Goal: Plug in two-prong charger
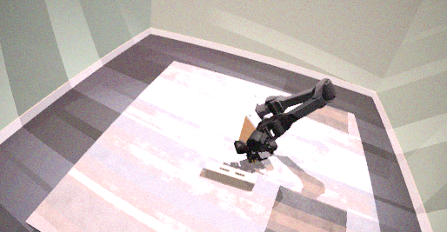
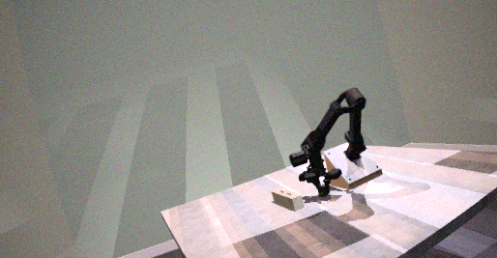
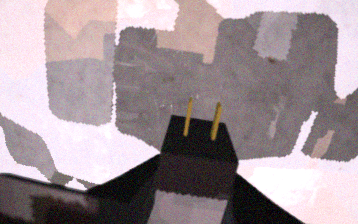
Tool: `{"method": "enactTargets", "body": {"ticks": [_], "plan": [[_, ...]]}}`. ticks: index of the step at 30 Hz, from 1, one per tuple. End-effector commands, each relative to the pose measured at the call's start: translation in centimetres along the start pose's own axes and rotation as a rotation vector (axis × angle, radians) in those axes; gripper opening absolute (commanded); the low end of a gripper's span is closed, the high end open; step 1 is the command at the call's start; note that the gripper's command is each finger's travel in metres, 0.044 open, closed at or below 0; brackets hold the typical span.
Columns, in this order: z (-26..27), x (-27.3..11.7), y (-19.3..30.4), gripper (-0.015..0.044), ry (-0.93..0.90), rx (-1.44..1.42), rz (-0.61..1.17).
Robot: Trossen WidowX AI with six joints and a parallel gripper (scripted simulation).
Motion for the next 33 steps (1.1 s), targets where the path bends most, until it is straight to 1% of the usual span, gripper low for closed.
{"method": "enactTargets", "body": {"ticks": [1, 5, 19, 33], "plan": [[0.0, 0.0, 0.0, 0.0105, 0.0, -0.002, 0.0], [-0.1, -0.6, 0.0, 0.0, 0.001, -0.001, 0.0], [-0.2, -5.4, 0.9, 0.0, -0.003, 0.007, 0.002], [-1.6, -5.1, 0.9, 0.0, -0.007, 0.078, 0.001]]}}
Point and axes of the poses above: the point midway between the two fingers, 35 mm back from their tips, its own x axis out along the fingers, its own z axis across the jaws, y = z × x, the point moved 5 cm from there along -x, back along the fingers, and after that the axes turned 2 degrees about x, right-handed, at the moved point
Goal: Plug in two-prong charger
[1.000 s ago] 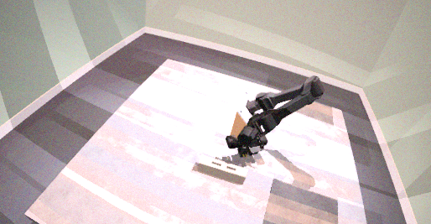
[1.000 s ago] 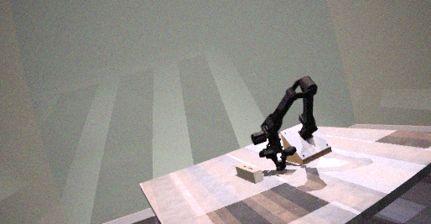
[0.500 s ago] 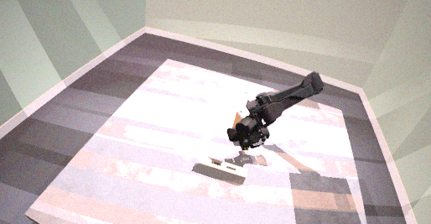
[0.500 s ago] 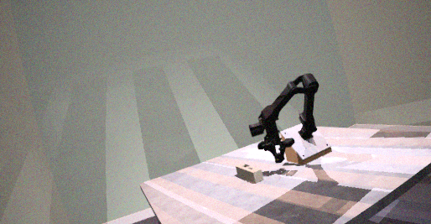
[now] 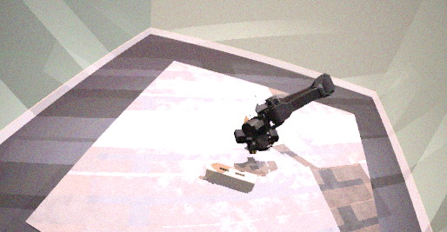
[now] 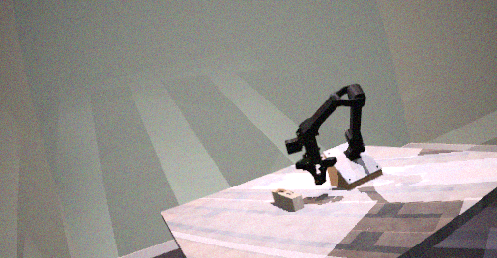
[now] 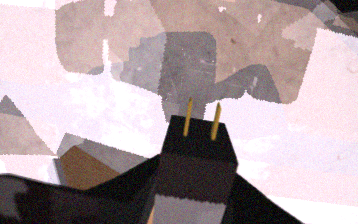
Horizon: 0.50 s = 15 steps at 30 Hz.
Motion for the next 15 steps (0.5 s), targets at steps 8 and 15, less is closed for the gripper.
{"method": "enactTargets", "body": {"ticks": [8, 15], "plan": [[-1.7, 0.6, -0.2, 0.0, -0.002, 0.085, 0.001], [-2.7, 1.0, -0.3, 0.0, -0.004, 0.138, 0.001]]}}
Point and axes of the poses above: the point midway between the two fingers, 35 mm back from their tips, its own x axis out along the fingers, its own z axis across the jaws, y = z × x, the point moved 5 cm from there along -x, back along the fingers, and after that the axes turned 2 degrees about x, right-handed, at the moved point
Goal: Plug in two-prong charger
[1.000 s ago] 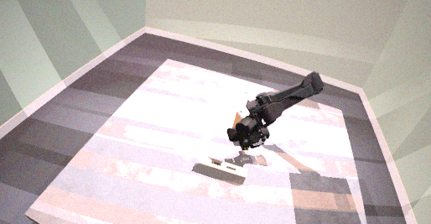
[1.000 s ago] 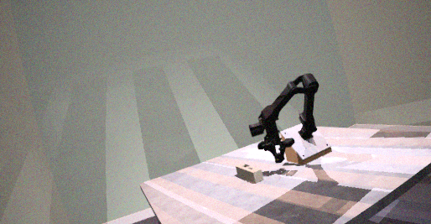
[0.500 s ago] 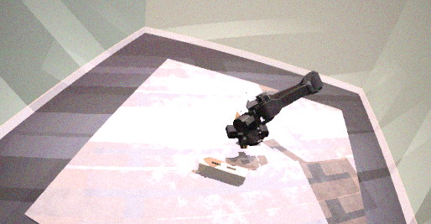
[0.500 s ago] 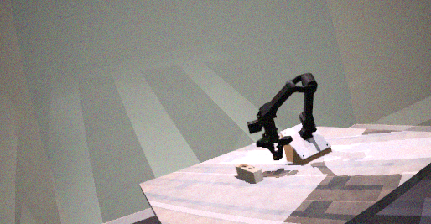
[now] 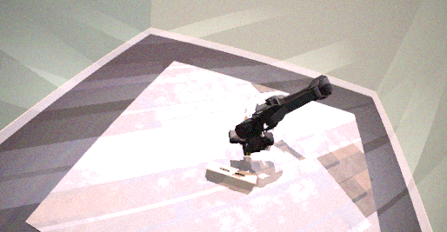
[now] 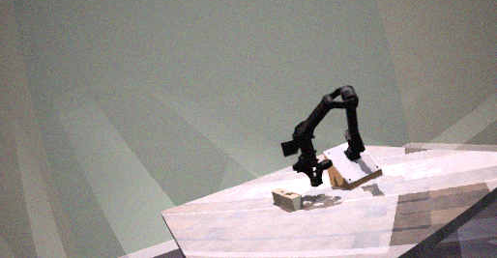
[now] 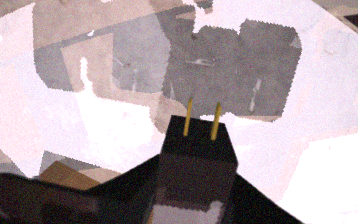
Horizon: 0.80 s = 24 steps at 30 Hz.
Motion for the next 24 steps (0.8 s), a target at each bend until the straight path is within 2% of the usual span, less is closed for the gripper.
{"method": "enactTargets", "body": {"ticks": [1, 24], "plan": [[-0.7, 0.2, -0.1, 0.0, 0.002, 0.031, 0.0], [-4.1, 1.9, -0.4, 0.0, -0.008, 0.206, 0.0]]}}
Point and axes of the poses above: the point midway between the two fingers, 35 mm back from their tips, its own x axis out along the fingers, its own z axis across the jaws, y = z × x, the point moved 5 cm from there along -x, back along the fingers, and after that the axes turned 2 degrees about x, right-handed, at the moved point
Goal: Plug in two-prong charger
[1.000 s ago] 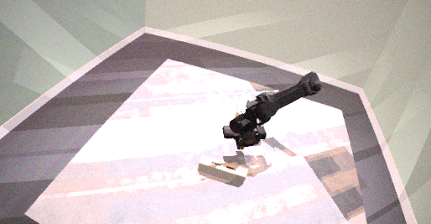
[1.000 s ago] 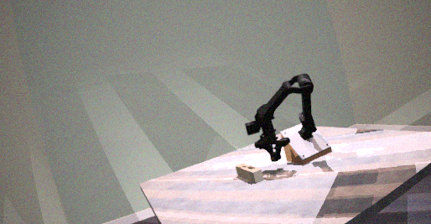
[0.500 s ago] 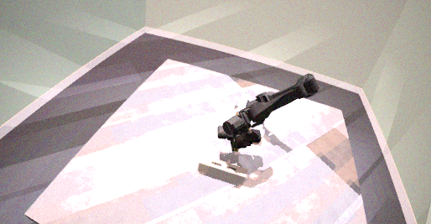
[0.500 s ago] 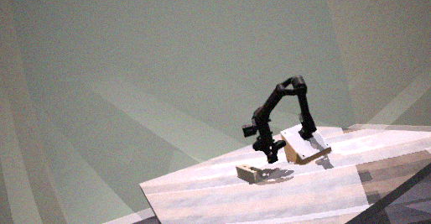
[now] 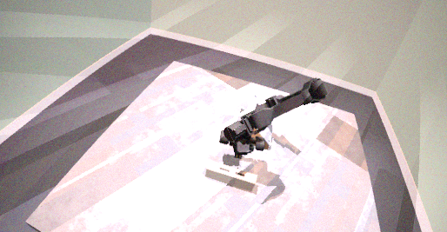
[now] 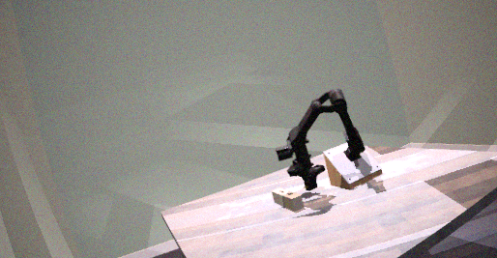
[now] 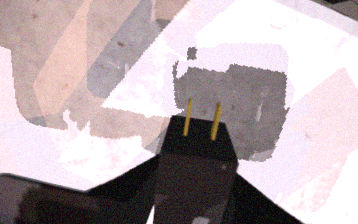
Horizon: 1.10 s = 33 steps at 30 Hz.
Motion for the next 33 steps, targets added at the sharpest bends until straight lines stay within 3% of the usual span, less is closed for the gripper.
{"method": "enactTargets", "body": {"ticks": [1, 33], "plan": [[-0.7, 0.3, -0.1, 0.0, 0.002, 0.031, 0.0], [-3.1, 1.2, -2.3, 0.0, -0.004, 0.133, -0.001]]}}
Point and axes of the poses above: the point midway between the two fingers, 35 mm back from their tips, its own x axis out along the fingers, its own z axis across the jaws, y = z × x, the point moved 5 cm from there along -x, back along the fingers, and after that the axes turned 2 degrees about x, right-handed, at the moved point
